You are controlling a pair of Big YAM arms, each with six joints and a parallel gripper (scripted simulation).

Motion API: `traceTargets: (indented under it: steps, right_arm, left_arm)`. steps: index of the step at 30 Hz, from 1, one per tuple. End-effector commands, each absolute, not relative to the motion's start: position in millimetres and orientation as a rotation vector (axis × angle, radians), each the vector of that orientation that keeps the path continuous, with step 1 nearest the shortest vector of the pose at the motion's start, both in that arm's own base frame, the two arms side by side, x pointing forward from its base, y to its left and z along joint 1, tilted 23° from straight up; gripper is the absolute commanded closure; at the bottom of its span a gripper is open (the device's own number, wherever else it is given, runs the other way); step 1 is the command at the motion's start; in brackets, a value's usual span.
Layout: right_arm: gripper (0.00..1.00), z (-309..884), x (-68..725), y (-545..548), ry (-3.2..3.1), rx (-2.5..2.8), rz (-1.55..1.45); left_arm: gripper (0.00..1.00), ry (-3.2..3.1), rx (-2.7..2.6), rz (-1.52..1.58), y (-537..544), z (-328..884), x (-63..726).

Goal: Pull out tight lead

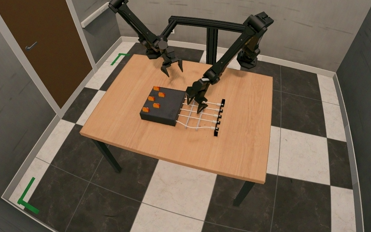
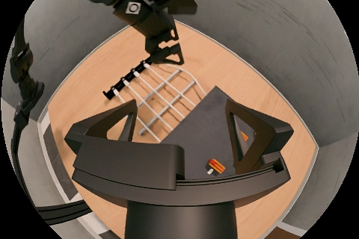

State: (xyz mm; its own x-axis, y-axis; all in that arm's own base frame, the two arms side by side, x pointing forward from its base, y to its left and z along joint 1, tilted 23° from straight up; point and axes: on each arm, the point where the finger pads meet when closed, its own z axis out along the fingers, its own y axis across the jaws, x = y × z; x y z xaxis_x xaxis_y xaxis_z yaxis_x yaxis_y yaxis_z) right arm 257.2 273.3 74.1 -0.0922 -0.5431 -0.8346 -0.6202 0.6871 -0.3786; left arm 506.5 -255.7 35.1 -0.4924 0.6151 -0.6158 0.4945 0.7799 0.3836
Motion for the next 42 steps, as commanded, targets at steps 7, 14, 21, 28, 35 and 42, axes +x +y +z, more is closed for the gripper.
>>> traceTargets:
  steps: [7,14,21,28,35,42]
  right_arm:
    - [0.00,82,261,277,1.731,-0.922,0.088]
    - [0.00,82,261,277,1.731,-0.922,0.088]
    - [0.00,87,266,277,1.729,-0.989,0.064]
    - [0.00,86,262,277,1.741,-1.059,0.088]
    - [0.00,81,259,276,1.757,-1.107,0.101]
    - [0.00,85,261,278,1.753,-1.086,0.118]
  left_arm:
    - [0.00,2.135,0.653,0.158,-263,55,515]
    - [0.00,2.135,0.654,0.155,-263,54,514]
    - [0.68,2.166,0.914,0.273,-253,29,519]
    - [0.68,2.196,1.257,0.359,-247,-6,518]
    - [0.68,2.177,1.651,0.456,-247,-45,514]
    - [0.68,2.128,1.936,0.523,-250,-74,509]
